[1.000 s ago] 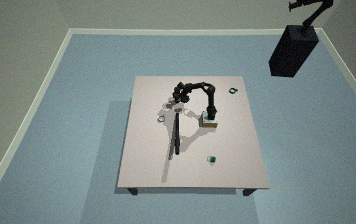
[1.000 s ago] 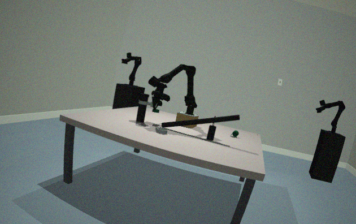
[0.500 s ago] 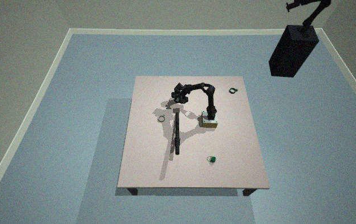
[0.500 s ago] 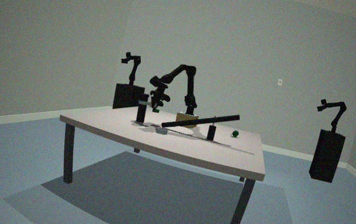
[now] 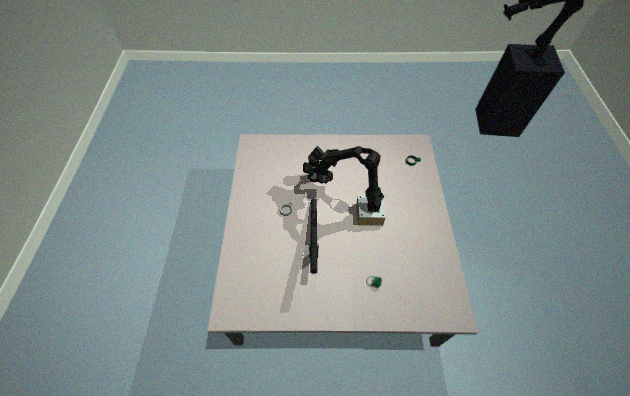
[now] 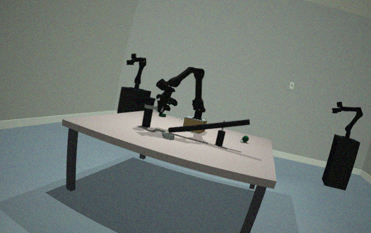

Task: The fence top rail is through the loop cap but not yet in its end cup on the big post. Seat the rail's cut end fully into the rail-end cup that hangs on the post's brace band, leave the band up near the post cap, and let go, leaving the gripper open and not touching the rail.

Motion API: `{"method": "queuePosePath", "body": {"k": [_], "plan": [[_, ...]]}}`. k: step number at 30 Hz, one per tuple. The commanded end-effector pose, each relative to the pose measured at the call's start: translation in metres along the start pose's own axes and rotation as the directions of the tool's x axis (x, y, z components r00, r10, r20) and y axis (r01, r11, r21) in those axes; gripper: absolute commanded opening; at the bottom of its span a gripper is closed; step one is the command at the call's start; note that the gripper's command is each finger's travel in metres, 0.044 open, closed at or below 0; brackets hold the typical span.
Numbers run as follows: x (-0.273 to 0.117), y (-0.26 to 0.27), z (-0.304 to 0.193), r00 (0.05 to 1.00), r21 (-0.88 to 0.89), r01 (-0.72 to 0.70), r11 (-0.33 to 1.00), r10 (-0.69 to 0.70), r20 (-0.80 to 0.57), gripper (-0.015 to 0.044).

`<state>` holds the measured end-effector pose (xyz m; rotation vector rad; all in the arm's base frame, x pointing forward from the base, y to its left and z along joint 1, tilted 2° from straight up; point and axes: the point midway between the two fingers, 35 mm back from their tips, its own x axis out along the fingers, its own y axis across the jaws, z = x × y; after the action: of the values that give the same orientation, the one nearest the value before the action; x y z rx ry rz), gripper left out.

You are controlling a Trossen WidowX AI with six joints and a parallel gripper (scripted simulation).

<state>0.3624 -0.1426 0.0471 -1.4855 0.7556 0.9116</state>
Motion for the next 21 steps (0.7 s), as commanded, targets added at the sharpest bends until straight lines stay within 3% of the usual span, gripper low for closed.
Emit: {"method": "queuePosePath", "body": {"k": [1, 11, 21], "plan": [[-0.0006, 0.0017, -0.0004, 1.000, -0.009, -0.001, 1.000, 0.001, 0.005, 0.0000], [-0.0001, 0.0003, 0.0000, 1.000, -0.003, 0.000, 1.000, 0.000, 0.002, 0.0000], [-0.0006, -0.0001, 0.0007, 1.000, -0.002, 0.000, 1.000, 0.000, 0.002, 0.0263]]}}
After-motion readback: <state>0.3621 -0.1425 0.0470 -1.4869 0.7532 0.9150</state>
